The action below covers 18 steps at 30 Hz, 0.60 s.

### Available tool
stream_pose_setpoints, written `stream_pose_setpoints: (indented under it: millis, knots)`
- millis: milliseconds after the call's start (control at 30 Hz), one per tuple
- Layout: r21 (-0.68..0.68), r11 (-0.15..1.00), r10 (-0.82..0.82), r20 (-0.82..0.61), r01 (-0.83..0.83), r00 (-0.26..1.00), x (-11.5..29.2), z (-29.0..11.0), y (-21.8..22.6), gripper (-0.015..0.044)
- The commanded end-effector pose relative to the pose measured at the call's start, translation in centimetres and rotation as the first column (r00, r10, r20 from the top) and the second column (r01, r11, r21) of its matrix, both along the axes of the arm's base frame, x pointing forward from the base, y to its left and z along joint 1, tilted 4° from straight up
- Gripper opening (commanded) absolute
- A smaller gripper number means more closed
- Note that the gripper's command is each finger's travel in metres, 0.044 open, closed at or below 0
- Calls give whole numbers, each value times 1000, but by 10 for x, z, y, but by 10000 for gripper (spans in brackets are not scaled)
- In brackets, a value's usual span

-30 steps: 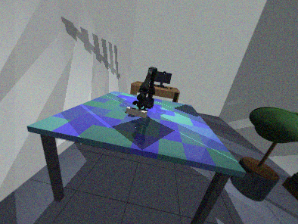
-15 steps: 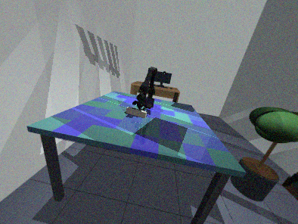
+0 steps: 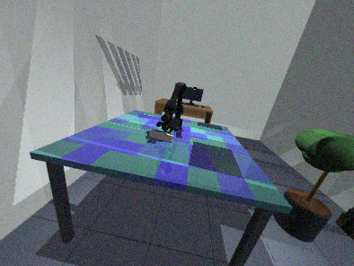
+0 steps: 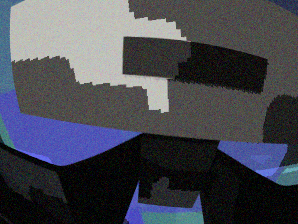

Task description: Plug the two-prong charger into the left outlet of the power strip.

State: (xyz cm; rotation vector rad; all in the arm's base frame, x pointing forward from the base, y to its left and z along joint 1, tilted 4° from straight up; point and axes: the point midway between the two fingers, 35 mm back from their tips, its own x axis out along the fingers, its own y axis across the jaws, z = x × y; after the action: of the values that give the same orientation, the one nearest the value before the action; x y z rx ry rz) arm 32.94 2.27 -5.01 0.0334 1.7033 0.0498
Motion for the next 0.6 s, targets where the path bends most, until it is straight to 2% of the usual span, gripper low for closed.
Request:
stream_pose_setpoints:
  millis: [0,533,567]
  knots:
    - [4,1000,-1,47,1,999,17,1,1,0]
    - [4,1000,-1,47,1,999,16,1,1,0]
    - [0,1000,0,2,0,1000,3,-1,0,0]
